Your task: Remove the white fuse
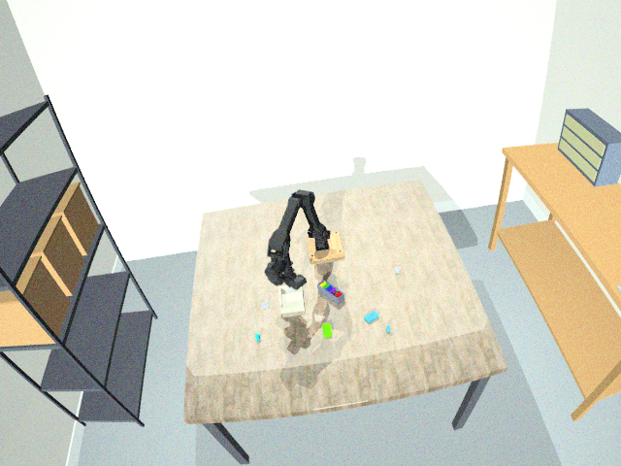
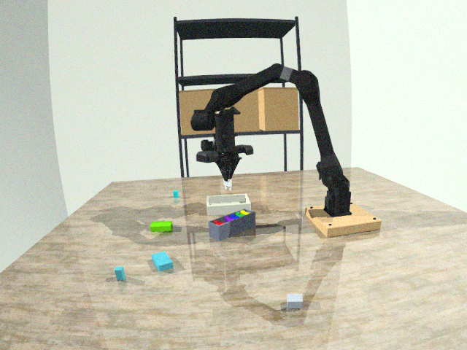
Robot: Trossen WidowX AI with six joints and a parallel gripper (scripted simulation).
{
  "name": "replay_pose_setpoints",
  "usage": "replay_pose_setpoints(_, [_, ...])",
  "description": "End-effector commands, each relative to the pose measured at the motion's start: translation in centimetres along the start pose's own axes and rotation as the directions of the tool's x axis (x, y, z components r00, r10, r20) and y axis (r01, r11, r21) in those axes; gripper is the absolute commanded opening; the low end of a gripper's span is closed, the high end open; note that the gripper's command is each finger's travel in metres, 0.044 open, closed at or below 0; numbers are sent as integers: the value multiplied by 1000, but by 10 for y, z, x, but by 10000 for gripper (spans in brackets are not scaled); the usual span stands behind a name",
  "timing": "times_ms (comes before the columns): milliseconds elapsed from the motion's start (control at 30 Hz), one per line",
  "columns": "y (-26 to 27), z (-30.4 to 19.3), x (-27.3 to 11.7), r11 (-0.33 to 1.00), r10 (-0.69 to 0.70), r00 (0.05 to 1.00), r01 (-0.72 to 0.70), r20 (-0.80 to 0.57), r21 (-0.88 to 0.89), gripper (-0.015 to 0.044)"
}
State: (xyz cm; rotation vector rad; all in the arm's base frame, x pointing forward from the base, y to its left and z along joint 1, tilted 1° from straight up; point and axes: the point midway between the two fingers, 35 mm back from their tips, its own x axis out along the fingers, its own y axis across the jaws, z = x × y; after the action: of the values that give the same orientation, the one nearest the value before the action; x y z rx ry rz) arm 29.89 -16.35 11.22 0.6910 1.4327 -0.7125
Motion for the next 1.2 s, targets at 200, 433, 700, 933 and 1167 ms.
replay_pose_setpoints(200, [0, 3, 11, 1000, 3, 1000, -3, 8, -8, 0])
replay_pose_setpoints(433, [0, 3, 22, 1000, 3, 1000, -3, 8, -8, 0])
replay_pose_setpoints(700, [0, 3, 35, 1000, 3, 1000, -3, 8, -8, 0])
replay_pose_setpoints(933, [1, 3, 34, 1000, 4, 1000, -4, 9, -5, 105])
replay_pose_setpoints(1167, [1, 3, 34, 1000, 4, 1000, -4, 9, -5, 289])
